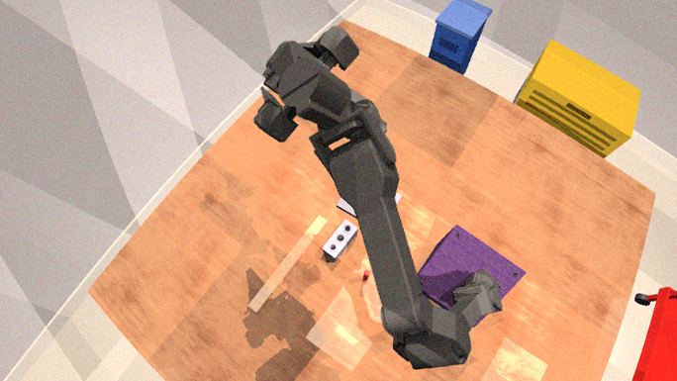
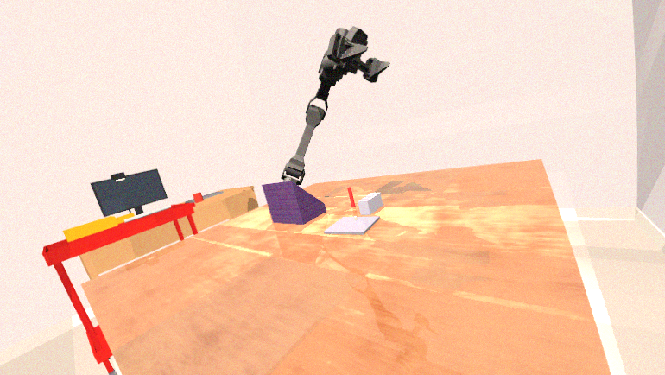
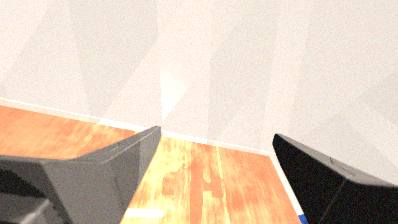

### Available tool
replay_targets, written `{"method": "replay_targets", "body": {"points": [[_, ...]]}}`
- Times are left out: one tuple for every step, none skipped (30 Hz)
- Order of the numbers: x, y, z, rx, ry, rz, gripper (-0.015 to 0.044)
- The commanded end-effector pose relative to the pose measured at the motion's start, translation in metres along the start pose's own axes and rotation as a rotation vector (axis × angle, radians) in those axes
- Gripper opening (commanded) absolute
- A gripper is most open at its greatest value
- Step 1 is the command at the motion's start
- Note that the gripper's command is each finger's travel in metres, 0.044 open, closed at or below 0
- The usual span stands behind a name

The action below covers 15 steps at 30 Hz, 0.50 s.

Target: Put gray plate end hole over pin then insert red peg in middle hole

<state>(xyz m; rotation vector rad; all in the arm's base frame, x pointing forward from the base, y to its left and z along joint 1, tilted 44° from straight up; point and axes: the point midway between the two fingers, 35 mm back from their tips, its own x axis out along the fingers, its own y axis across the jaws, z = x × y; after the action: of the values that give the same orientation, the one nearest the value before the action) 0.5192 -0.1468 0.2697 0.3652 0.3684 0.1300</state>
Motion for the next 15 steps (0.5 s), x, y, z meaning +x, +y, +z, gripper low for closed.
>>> {"method": "replay_targets", "body": {"points": [[0.014, 0.029, -0.072, -0.319, 0.253, 0.112, 0.044], [0.015, 0.033, -0.082, -0.364, 0.284, 0.135, 0.044], [0.015, 0.038, -0.091, -0.409, 0.315, 0.16, 0.044], [0.015, 0.042, -0.101, -0.454, 0.344, 0.187, 0.044], [0.014, 0.047, -0.11, -0.498, 0.373, 0.216, 0.044], [0.013, 0.052, -0.12, -0.54, 0.401, 0.247, 0.044], [0.012, 0.056, -0.129, -0.581, 0.429, 0.28, 0.044], [0.011, 0.061, -0.138, -0.621, 0.455, 0.315, 0.044], [0.009, 0.066, -0.147, -0.66, 0.48, 0.352, 0.044], [0.007, 0.071, -0.156, -0.698, 0.504, 0.39, 0.044], [0.004, 0.076, -0.165, -0.737, 0.527, 0.431, 0.044], [0.001, 0.082, -0.173, -0.776, 0.548, 0.473, 0.044], [-0.002, 0.087, -0.182, -0.814, 0.567, 0.518, 0.044], [-0.005, 0.092, -0.19, -0.851, 0.584, 0.564, 0.044], [-0.009, 0.098, -0.198, -0.887, 0.6, 0.612, 0.044]]}}
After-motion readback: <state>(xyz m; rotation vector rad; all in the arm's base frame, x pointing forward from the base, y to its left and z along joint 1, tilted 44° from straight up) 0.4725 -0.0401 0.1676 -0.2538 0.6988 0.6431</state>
